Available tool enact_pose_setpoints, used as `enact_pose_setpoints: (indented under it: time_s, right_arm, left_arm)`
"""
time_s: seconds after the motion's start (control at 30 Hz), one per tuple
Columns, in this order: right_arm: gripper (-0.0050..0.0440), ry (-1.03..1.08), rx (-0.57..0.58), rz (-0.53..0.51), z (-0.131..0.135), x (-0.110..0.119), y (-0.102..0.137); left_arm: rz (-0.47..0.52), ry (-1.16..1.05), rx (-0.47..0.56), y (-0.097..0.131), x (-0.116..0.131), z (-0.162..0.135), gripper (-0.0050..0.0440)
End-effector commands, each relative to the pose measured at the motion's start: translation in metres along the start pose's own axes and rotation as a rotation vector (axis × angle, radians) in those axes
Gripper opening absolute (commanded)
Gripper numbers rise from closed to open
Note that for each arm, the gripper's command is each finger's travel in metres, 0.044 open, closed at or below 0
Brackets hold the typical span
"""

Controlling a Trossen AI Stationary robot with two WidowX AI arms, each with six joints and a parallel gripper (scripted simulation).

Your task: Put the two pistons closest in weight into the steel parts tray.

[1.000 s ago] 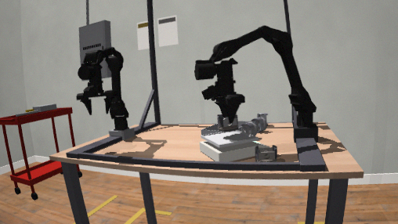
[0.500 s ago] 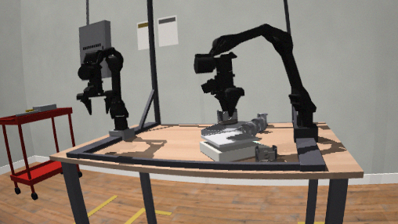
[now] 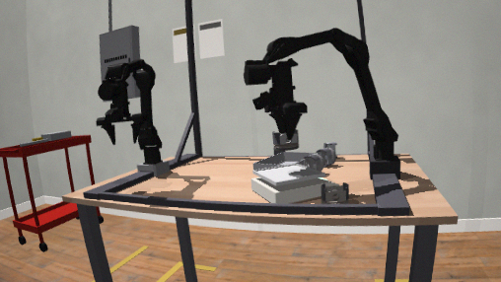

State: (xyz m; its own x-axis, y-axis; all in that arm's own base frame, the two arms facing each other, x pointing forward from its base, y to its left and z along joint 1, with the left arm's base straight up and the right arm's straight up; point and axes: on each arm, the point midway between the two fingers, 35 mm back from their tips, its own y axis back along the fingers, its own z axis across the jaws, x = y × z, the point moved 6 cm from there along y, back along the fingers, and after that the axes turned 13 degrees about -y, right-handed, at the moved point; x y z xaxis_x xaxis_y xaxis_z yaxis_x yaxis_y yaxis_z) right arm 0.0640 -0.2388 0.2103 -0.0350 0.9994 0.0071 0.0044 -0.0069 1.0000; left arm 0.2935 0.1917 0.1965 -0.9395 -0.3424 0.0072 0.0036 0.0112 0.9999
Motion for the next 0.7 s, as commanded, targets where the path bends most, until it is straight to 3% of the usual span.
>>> enact_pose_setpoints:
  time_s: [0.0,0.1,0.47,0.67]
  right_arm:
    - [0.0400,-0.001,-0.010,-0.030,0.000,-0.003,0.008]
    - [0.0400,-0.001,-0.010,-0.030,0.000,-0.003,0.008]
    - [0.0400,-0.001,-0.010,-0.030,0.000,-0.003,0.008]
    - [0.0400,-0.001,-0.010,-0.030,0.000,-0.003,0.008]
  left_arm:
    - [-0.081,0.000,-0.024,0.028,0.001,0.000,0.0158]
    - [-0.060,0.004,-0.025,0.026,0.006,-0.002,0.0158]
    - [-0.043,0.001,-0.019,0.015,0.060,-0.014,0.0158]
    - [-0.064,-0.087,-0.022,0.020,0.049,-0.027,0.0158]
